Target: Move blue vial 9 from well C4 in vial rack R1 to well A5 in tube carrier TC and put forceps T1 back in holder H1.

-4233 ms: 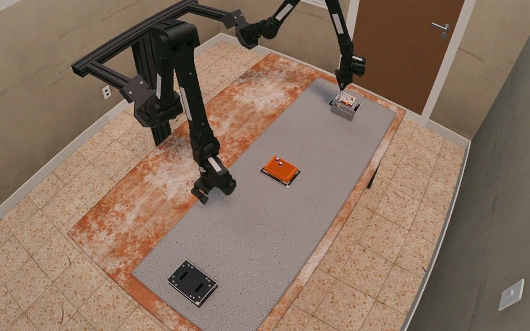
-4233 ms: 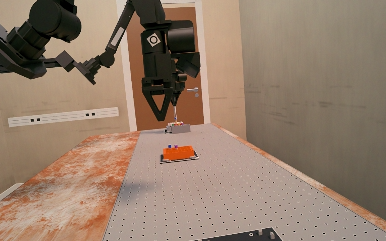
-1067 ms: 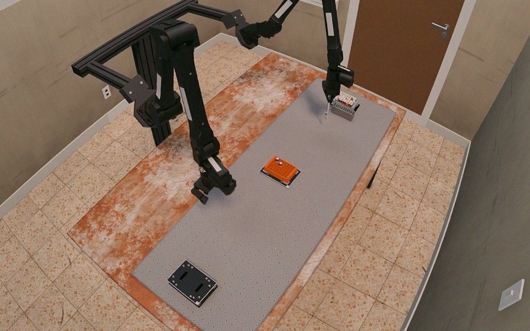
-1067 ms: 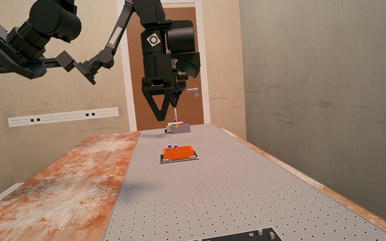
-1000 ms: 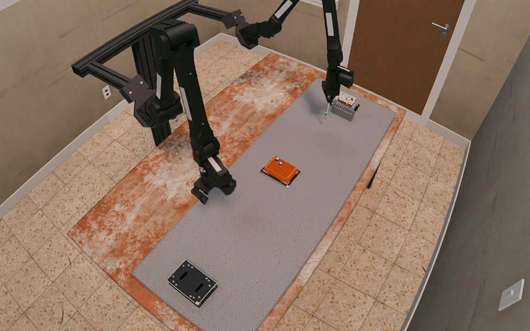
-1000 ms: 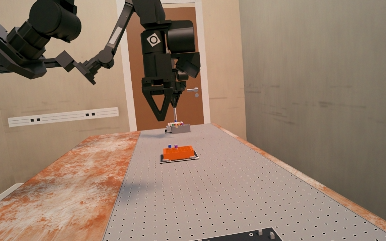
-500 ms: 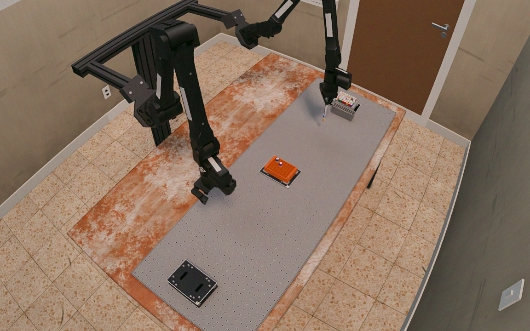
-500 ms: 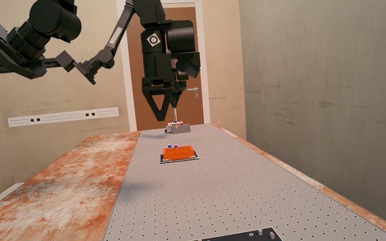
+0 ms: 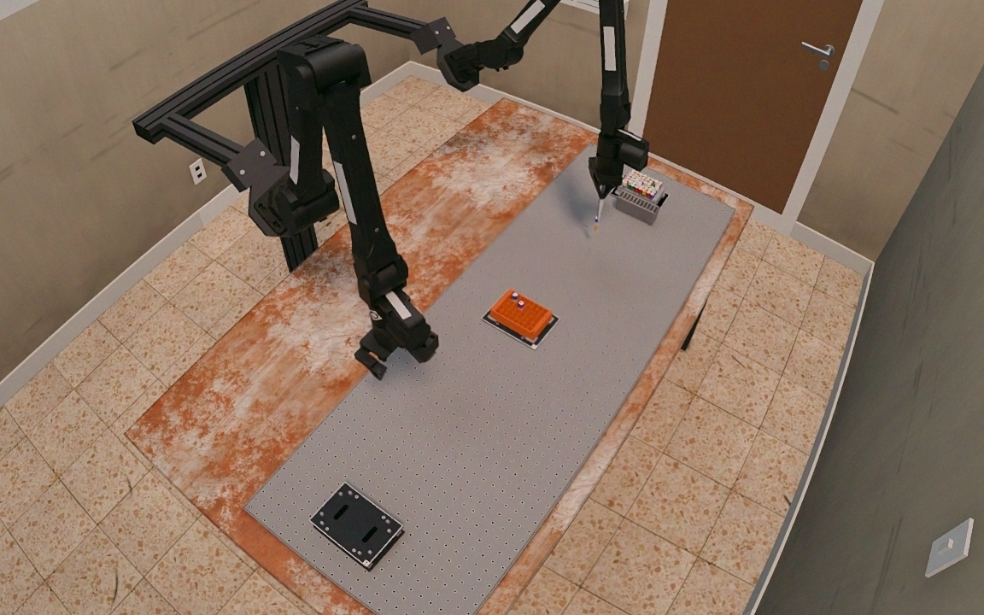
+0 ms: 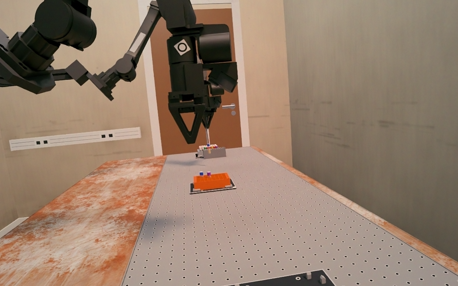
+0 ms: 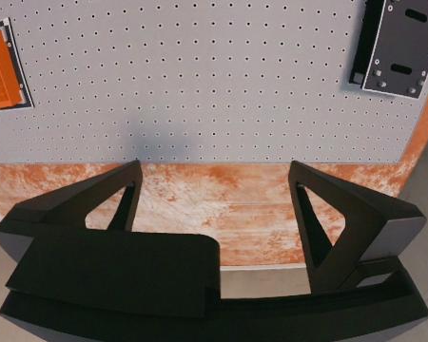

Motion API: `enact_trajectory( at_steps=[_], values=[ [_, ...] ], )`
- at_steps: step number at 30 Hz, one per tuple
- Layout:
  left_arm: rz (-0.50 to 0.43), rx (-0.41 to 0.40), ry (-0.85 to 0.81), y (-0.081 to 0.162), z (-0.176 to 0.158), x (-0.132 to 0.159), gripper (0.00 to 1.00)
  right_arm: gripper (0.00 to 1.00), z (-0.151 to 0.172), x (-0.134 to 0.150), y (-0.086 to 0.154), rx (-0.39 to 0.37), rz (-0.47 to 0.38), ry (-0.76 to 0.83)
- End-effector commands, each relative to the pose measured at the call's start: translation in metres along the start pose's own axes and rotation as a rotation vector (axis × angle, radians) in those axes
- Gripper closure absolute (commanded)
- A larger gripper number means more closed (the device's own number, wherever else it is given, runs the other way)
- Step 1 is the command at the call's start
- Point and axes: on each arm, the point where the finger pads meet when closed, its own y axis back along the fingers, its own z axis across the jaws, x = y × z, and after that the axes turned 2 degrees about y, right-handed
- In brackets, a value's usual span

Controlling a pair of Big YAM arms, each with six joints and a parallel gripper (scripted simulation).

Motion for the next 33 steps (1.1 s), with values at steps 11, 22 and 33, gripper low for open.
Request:
enact_trajectory(
  at_steps=[11,22,33],
  values=[
    [0.003,0.011,0.014,-0.003,-0.019,0.021,0.91,0.0,-0.003,-0.006,0.002,0.008,-0.011,0.008],
    [-0.004,0.019,0.018,-0.001,-0.033,0.029,0.91,0.0,-0.003,-0.006,0.002,0.008,-0.011,0.008],
    [-0.01,0.025,0.022,0.0,-0.046,0.037,0.91,0.0,-0.003,-0.006,0.002,0.008,-0.011,0.008]
  ],
)
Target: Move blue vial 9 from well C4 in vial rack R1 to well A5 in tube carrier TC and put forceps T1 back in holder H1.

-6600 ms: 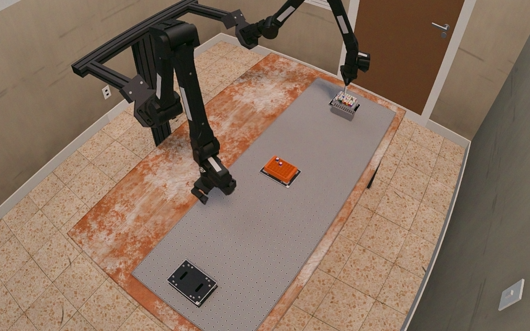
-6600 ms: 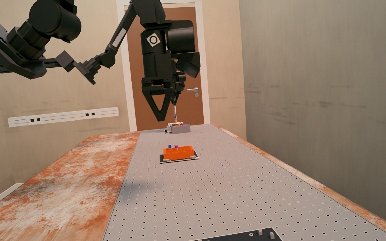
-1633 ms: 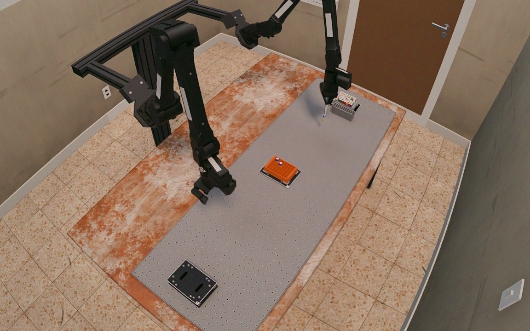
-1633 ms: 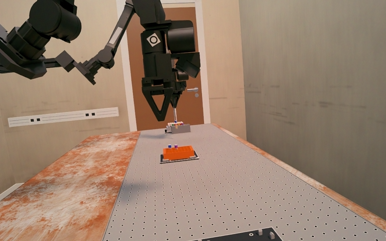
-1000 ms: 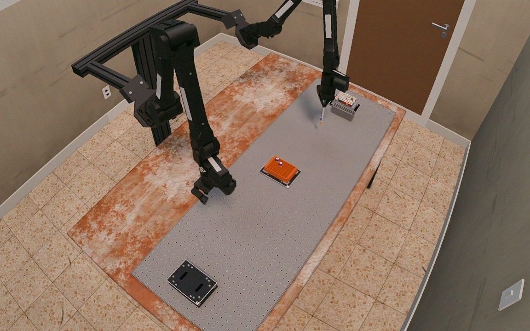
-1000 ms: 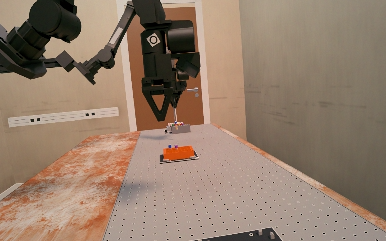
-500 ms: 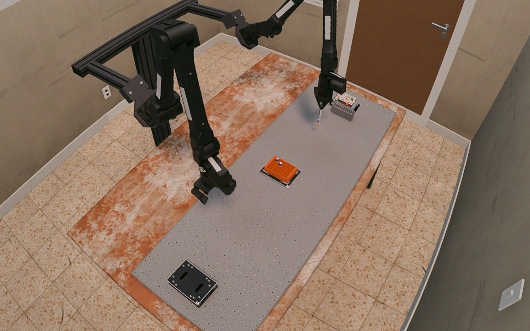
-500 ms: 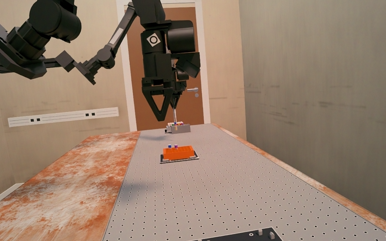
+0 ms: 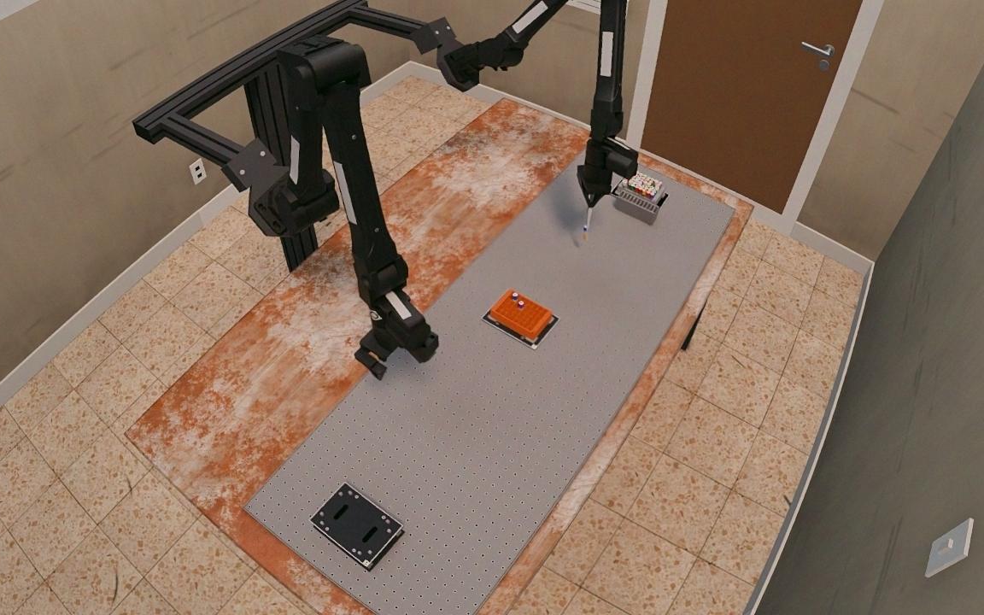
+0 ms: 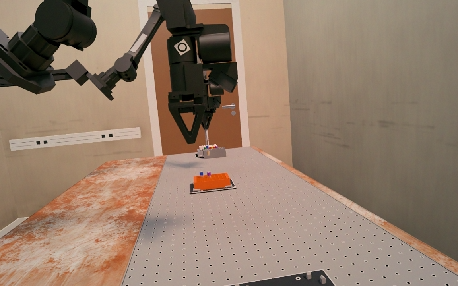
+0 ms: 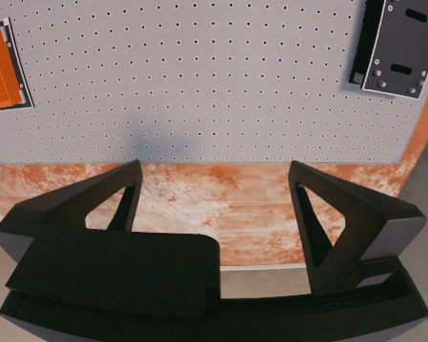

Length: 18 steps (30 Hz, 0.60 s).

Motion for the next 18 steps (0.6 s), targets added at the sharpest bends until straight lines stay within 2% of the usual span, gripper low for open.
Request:
enact_trajectory(
  at_steps=[1,18],
  values=[
    [-0.015,0.027,0.025,0.0,-0.019,-0.003,0.91,0.0,-0.003,-0.006,0.002,0.008,-0.011,0.008],
    [-0.016,0.031,0.026,0.0,-0.035,0.018,0.91,0.0,-0.003,-0.006,0.002,0.008,-0.011,0.008]
  ],
)
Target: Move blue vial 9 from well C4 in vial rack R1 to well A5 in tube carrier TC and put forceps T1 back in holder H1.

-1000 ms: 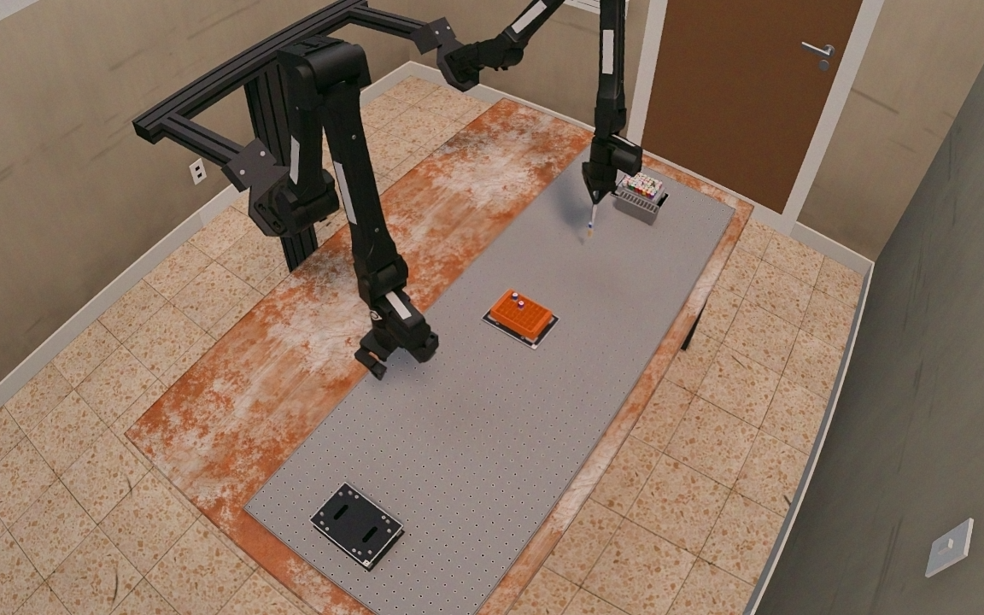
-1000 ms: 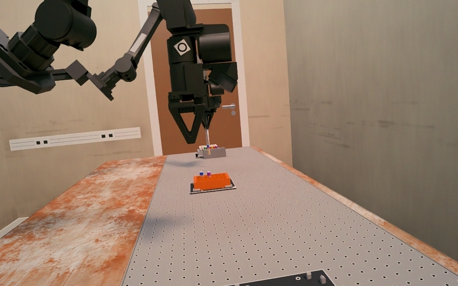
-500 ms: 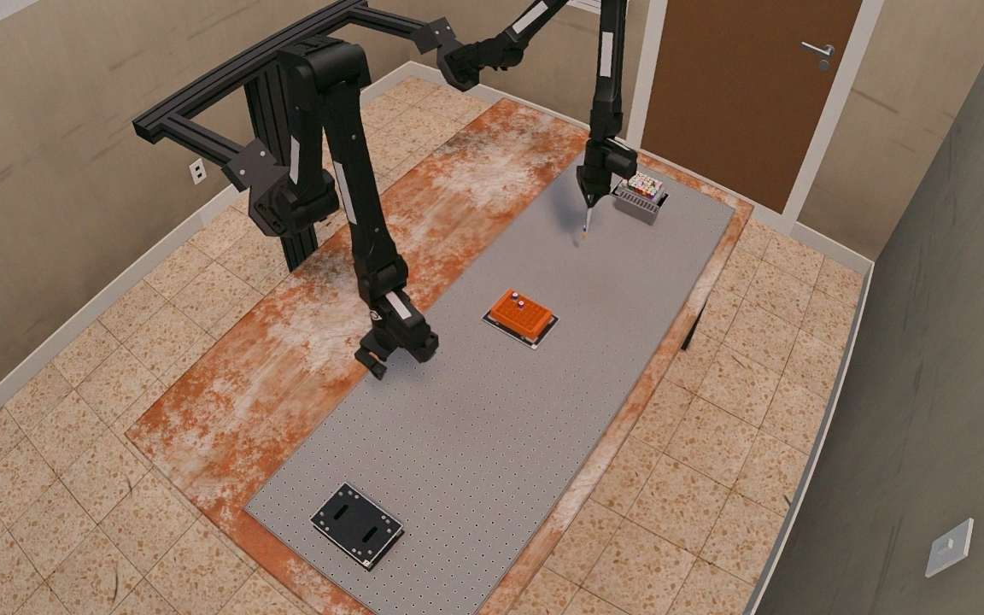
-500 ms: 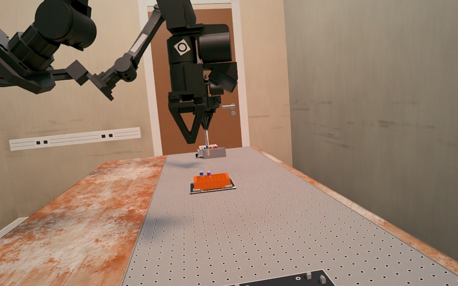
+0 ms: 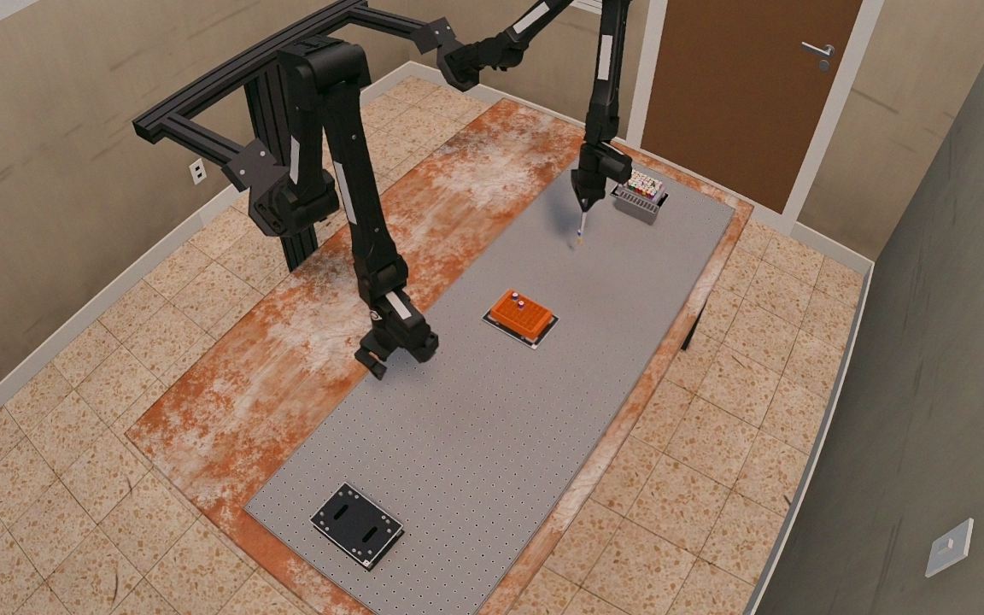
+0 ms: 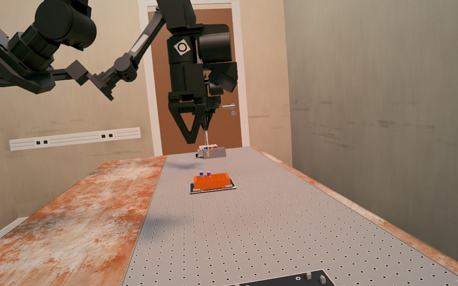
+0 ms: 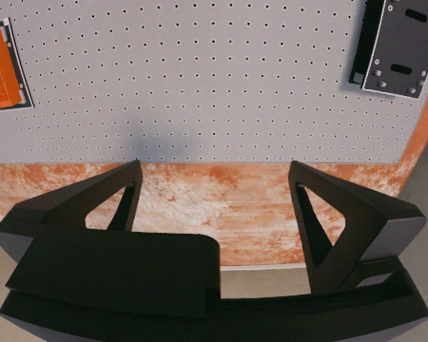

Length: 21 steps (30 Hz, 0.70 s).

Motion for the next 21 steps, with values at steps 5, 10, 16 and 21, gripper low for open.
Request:
enact_trajectory(
  at_steps=[5,10,16,21],
  values=[
    [-0.013,0.035,0.026,0.001,-0.026,0.004,0.91,0.0,-0.003,-0.006,0.002,0.008,-0.011,0.008],
    [-0.012,0.034,0.026,0.001,-0.032,0.011,0.91,0.0,-0.003,-0.006,0.002,0.008,-0.011,0.008],
    [-0.013,0.031,0.027,0.001,-0.035,0.015,0.91,0.0,-0.003,-0.006,0.002,0.008,-0.011,0.008],
    [-0.011,0.034,0.025,0.002,-0.041,0.023,0.91,0.0,-0.003,-0.006,0.002,0.008,-0.011,0.008]
  ],
)
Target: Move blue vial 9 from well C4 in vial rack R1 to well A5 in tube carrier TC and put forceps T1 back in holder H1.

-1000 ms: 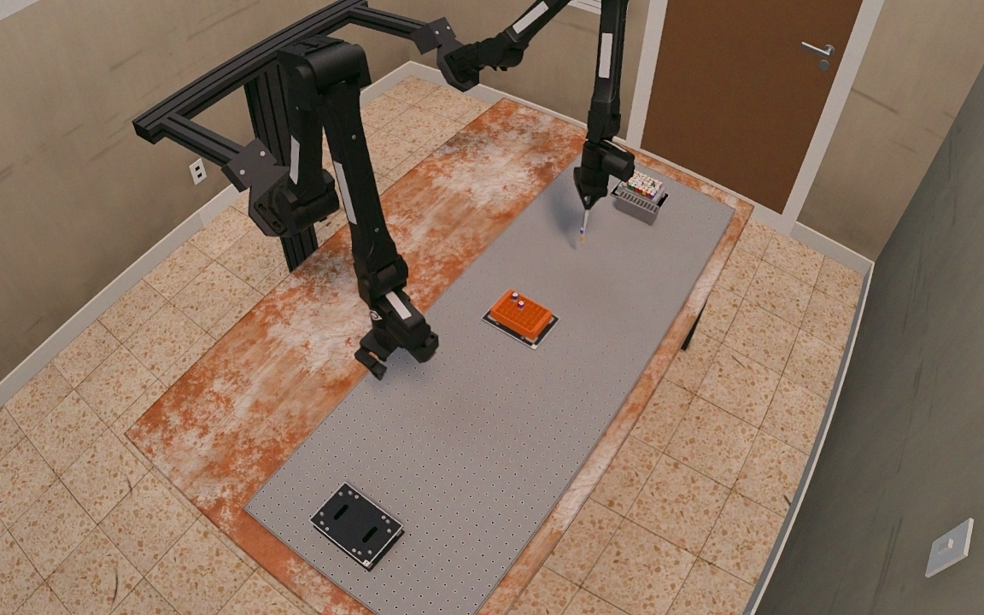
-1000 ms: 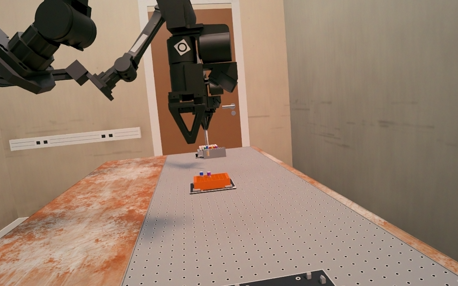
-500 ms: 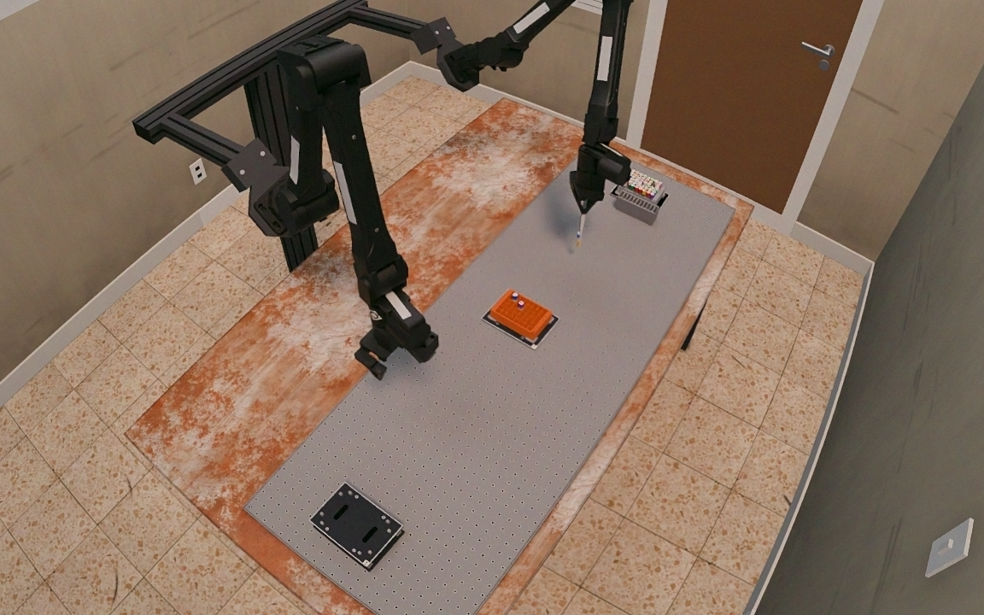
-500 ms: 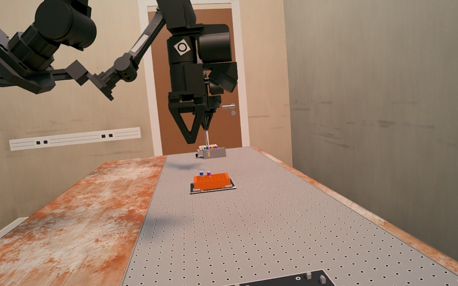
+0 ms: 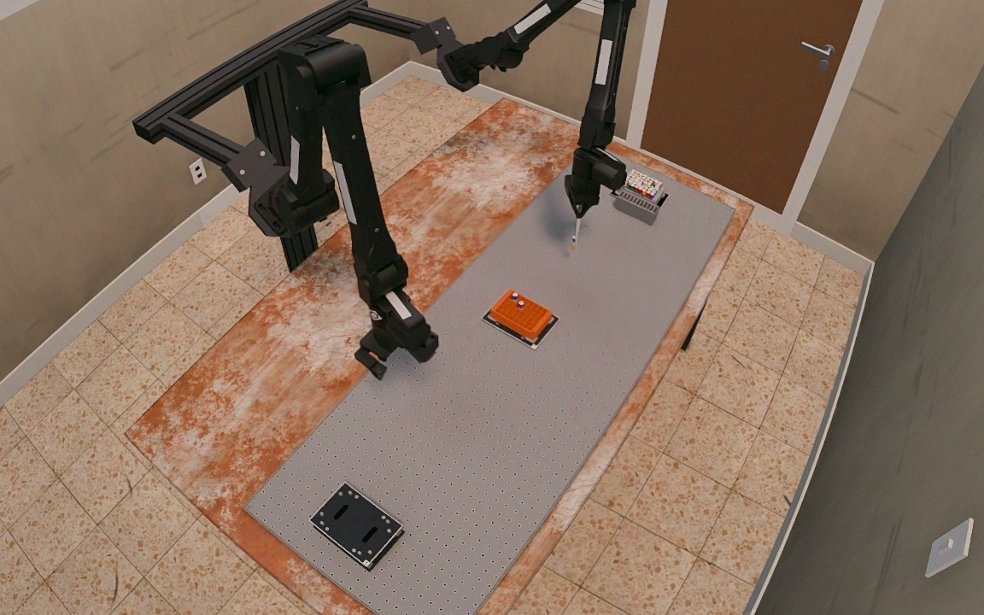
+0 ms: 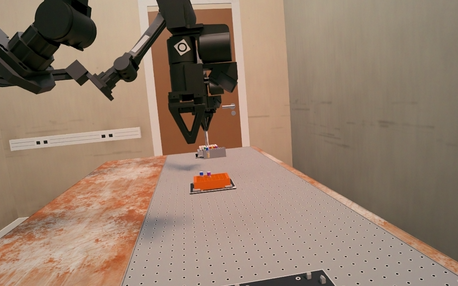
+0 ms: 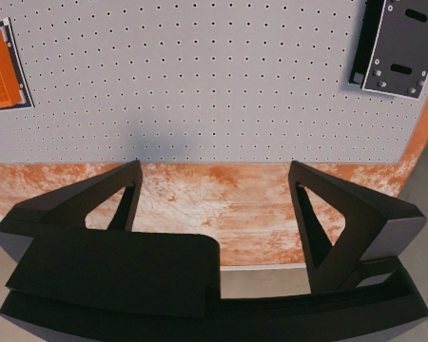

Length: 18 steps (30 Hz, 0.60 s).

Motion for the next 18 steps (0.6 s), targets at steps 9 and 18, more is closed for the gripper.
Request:
enact_trajectory(
  at_steps=[9,18],
  values=[
    [0.002,0.018,0.015,0.001,-0.026,0.014,0.91,0.0,-0.003,-0.006,0.002,0.008,-0.011,0.008],
    [0.007,0.012,0.01,0.002,-0.033,0.025,0.91,0.0,-0.003,-0.006,0.002,0.008,-0.011,0.008]
  ],
)
